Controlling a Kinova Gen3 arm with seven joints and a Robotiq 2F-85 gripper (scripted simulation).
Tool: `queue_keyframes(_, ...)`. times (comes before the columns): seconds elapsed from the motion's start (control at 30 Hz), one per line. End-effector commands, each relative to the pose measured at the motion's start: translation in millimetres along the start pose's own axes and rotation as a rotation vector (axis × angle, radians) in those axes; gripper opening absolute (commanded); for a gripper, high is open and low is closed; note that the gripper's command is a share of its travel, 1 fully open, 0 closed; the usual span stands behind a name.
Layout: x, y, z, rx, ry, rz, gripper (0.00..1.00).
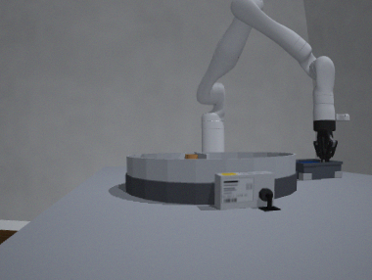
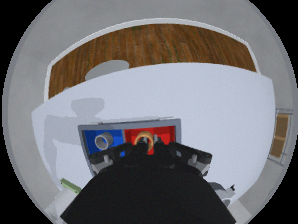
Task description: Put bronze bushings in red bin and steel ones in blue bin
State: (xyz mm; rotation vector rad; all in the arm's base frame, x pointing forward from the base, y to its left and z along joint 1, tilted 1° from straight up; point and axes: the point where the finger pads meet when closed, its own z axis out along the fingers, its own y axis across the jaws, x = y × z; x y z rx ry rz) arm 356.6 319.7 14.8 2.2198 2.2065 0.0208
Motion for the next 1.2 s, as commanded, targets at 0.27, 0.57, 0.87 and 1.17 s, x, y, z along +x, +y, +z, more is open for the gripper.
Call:
queue_keyframes(0.27,0.6,-0.8,6.6,0.001,0.000,-0.001,0.00)
queue_keyframes(0.57,0.5,-0.7,6.6,0.001,0.000,-0.001,0.00)
queue_keyframes(0.87,0.5,-0.7,6.6,0.001,0.000,-0.001,0.16)
queue_keyframes(1.17,0.5,-0.7,6.6,0.001,0.000,-0.001,0.16)
